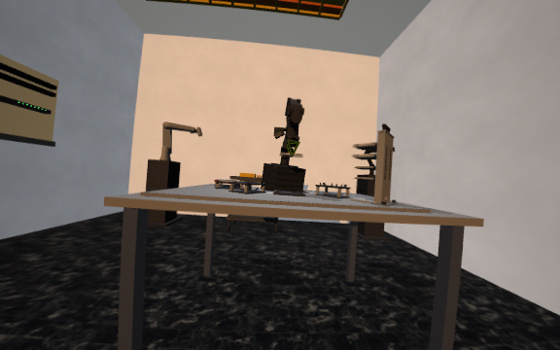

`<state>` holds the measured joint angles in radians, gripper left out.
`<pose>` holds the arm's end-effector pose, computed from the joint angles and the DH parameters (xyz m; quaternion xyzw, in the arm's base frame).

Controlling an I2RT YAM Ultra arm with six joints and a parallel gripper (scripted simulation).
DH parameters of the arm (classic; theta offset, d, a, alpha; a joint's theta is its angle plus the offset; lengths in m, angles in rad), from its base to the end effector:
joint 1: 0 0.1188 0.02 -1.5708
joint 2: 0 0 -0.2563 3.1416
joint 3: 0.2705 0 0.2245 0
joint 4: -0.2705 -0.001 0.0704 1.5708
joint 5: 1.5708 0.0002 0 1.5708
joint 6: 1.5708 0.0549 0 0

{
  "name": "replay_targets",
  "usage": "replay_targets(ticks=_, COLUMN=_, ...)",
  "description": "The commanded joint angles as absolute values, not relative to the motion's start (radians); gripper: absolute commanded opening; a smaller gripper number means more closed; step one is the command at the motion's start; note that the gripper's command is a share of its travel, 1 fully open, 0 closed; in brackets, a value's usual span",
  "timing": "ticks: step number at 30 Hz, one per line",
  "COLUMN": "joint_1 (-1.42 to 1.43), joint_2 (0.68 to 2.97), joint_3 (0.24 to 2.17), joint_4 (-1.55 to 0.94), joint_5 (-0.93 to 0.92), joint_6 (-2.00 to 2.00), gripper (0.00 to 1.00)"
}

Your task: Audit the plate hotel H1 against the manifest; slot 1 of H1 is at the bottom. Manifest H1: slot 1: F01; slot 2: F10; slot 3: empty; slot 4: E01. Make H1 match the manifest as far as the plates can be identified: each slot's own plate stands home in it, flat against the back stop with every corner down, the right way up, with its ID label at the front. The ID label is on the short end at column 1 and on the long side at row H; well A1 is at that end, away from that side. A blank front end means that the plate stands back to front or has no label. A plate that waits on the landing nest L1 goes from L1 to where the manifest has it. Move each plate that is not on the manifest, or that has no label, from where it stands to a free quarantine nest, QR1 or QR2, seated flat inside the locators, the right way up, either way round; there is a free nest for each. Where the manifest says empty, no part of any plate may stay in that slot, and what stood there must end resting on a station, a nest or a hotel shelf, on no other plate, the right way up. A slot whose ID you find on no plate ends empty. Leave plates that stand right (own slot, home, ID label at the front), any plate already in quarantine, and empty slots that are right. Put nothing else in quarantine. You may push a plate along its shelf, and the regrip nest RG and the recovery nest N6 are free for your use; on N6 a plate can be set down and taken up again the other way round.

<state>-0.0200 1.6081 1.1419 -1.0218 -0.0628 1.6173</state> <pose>0.2600 -0.0008 0.2065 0.7284 0.6832 0.0515 0.0064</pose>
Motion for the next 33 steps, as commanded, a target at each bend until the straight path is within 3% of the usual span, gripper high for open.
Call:
replay_targets(ticks=1, joint_1=-0.019, joint_2=1.609, joint_3=1.135, joint_4=-0.969, joint_5=-0.059, joint_6=1.626, gripper=0.86)
replay_targets(ticks=33, joint_1=-0.001, joint_2=1.764, joint_3=0.995, joint_4=-0.673, joint_5=-0.056, joint_6=1.644, gripper=0.86)
